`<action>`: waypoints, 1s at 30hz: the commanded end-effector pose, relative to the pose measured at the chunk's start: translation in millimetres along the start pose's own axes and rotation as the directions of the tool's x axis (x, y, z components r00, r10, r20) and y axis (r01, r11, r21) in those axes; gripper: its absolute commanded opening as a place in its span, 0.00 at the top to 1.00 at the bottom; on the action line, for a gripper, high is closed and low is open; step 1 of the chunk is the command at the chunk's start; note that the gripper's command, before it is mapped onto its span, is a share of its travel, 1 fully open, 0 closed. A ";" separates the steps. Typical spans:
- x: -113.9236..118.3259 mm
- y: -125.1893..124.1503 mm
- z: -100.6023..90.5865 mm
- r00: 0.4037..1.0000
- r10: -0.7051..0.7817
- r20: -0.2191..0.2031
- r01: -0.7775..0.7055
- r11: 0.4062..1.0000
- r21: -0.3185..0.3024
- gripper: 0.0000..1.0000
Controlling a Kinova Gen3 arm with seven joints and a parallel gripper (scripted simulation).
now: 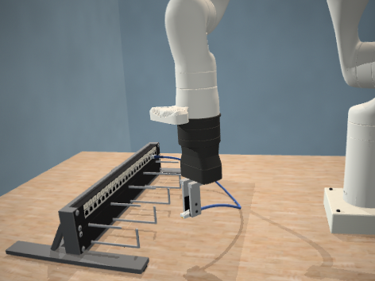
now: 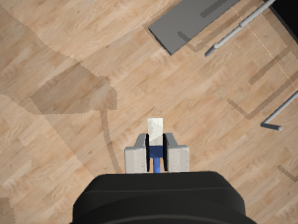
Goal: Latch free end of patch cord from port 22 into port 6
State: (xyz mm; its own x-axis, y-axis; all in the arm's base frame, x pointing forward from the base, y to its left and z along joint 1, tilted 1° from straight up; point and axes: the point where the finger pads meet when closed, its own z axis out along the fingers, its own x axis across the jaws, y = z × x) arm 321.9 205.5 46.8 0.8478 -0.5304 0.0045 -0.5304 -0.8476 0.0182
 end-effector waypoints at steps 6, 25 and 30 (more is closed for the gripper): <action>7.1 -1.7 -1.5 0.999 0.043 -0.002 -0.043 0.999 0.001 1.00; 26.6 -5.8 -6.2 0.983 0.186 -0.002 -0.186 0.983 0.001 1.00; 32.3 -7.0 -7.6 0.974 0.228 -0.002 -0.228 0.974 0.001 1.00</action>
State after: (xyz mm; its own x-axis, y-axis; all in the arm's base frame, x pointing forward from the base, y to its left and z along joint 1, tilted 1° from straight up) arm 350.1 195.3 54.1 0.7113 -0.7028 0.0083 -0.7029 -0.7111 0.0163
